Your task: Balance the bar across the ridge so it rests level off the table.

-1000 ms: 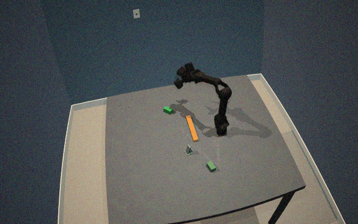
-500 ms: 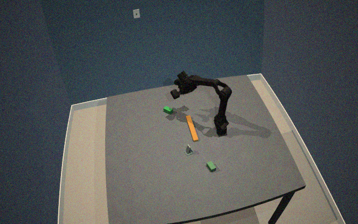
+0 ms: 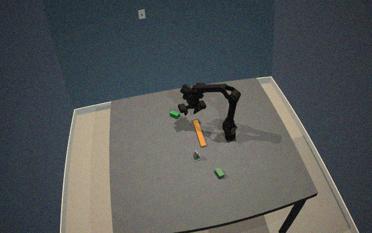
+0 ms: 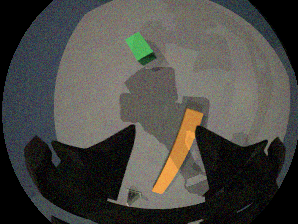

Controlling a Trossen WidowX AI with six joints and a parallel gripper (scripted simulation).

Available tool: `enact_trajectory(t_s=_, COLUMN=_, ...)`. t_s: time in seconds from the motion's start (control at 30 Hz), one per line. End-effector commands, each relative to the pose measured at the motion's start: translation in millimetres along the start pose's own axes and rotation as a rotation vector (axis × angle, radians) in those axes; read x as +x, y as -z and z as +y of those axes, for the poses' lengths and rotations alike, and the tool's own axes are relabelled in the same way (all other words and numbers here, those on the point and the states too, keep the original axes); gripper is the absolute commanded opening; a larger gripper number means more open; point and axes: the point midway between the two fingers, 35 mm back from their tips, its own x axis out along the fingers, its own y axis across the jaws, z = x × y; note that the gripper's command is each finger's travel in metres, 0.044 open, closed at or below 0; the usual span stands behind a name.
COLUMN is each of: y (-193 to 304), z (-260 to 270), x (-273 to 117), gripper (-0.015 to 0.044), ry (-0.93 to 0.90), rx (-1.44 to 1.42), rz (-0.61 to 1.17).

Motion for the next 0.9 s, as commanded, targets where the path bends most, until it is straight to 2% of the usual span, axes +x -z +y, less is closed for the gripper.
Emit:
enact_trajectory(t_s=0.0, y=25.2, z=-4.3, x=2.2, gripper=0.0315, ry=0.061, rx=0.067, rz=0.075)
enact_trajectory(t_s=0.27, y=74.5, z=-16.0, x=-1.8, gripper=0.0315, ry=0.213, rx=0.201, rz=0.206)
enact_trajectory(t_s=0.47, y=78.6, z=-17.4, x=-1.3, gripper=0.0315, ry=0.228, rx=0.212, rz=0.215)
enact_trajectory(t_s=0.73, y=87.7, z=-25.2, x=36.3, gripper=0.0315, ry=0.228, rx=0.212, rz=0.215)
enact_trajectory(t_s=0.87, y=89.0, z=-26.4, x=40.4, gripper=0.0315, ry=0.228, rx=0.212, rz=0.215)
